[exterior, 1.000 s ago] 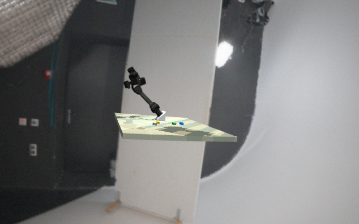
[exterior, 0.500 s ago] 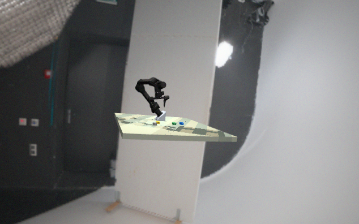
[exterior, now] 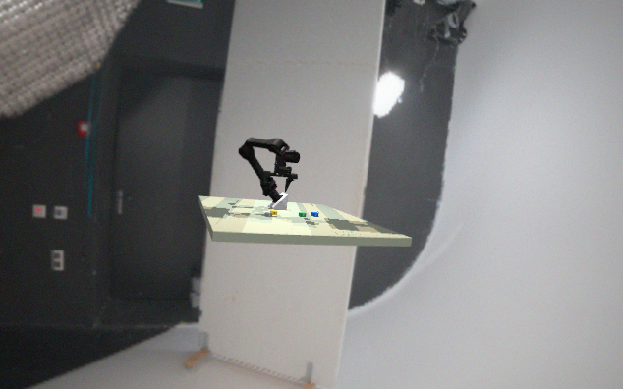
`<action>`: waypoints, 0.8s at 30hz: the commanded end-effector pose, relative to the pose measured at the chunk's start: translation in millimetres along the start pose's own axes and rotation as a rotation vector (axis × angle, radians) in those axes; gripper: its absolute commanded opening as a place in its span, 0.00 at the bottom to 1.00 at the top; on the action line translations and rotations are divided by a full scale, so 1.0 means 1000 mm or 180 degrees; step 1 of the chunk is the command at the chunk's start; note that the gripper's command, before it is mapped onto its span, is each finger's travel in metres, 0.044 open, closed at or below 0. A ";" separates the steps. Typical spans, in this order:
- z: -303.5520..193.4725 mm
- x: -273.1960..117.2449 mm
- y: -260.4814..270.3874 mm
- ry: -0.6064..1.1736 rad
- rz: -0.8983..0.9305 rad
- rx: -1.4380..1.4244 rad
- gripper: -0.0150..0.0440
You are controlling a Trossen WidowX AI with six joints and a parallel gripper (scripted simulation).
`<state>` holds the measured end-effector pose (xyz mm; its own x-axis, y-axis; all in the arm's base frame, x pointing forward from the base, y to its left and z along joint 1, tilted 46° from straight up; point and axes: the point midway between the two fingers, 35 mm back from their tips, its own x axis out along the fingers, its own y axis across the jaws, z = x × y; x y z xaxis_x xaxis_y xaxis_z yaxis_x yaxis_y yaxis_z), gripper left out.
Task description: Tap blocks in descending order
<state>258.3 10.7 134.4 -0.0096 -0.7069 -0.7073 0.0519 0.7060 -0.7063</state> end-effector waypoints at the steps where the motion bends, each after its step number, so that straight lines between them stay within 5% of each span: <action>1: -0.001 0.001 0.000 0.0015 -0.0029 -0.0010 0.93; 11: 0.000 0.001 0.002 0.0014 -0.0028 -0.0010 0.93; 24: 0.013 0.002 0.159 0.0009 -0.0007 -0.0003 0.93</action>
<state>278.4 111.3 33.3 -0.0077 -0.7119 -0.7023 0.0321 0.7018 -0.7117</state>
